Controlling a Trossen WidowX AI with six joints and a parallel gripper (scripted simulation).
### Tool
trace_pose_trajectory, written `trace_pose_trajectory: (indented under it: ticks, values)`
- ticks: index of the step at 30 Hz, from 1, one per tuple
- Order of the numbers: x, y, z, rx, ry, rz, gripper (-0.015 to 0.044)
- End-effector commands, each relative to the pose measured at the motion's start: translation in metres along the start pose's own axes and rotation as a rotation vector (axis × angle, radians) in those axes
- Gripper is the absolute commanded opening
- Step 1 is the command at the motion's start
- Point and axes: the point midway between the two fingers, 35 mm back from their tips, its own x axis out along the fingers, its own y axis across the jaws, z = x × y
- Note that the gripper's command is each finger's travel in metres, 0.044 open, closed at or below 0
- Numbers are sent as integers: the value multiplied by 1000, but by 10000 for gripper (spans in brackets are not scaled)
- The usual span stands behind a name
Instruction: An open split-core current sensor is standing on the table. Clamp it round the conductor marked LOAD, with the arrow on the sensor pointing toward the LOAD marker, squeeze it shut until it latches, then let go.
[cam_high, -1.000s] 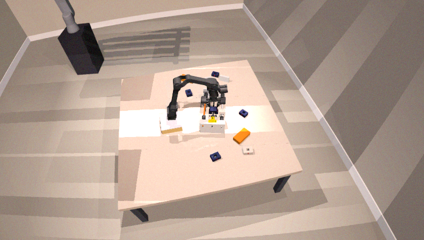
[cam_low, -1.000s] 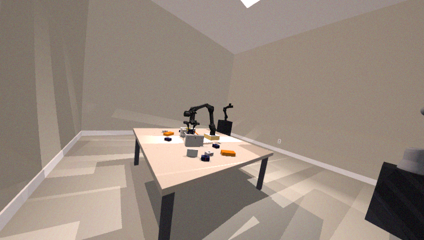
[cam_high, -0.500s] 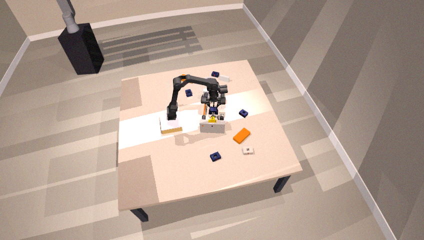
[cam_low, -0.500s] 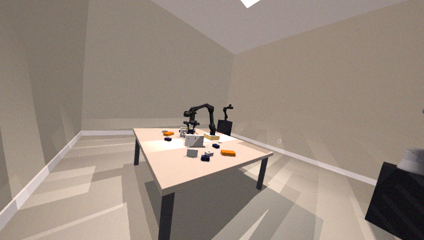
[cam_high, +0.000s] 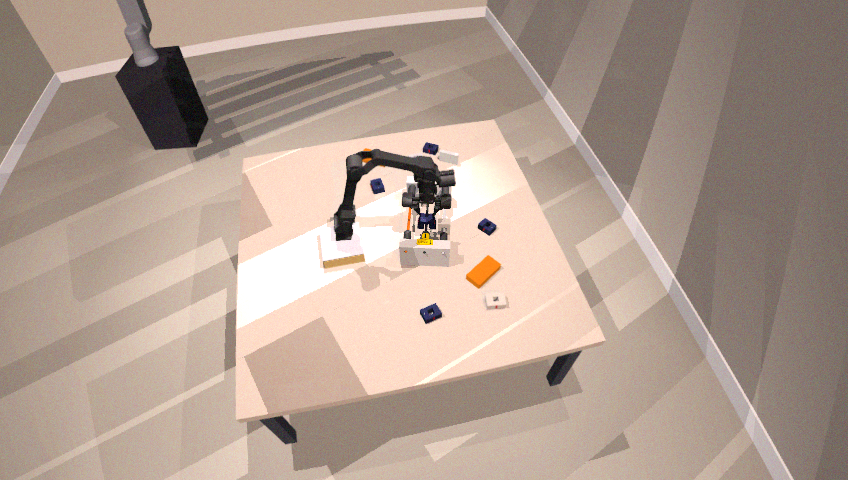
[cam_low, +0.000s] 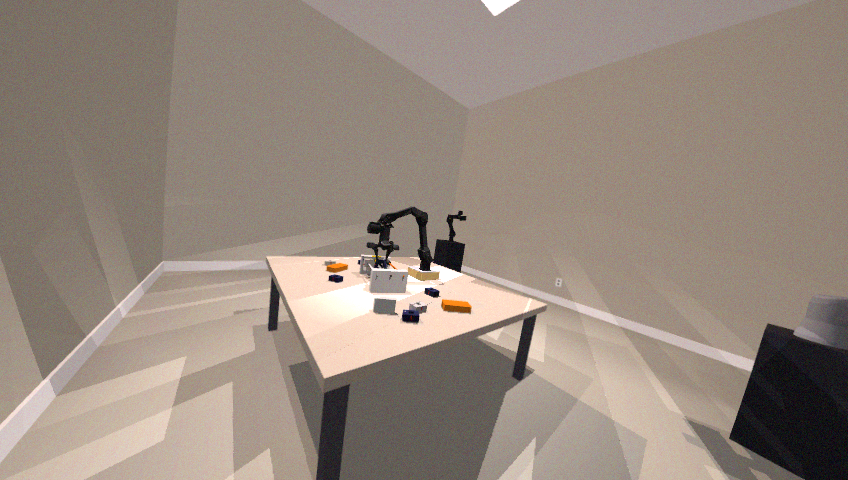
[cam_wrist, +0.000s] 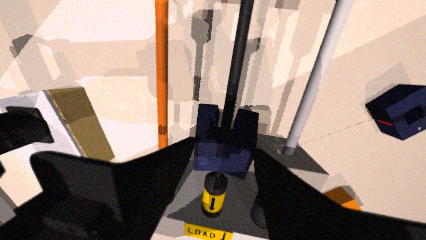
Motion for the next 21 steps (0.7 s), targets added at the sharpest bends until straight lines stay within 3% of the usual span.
trace_pose_trajectory:
  ticks: [1,16,21]
  values:
    - [0,0,0,0,0,0,0]
    - [0,0,0,0,0,0,0]
    - [0,0,0,0,0,0,131]
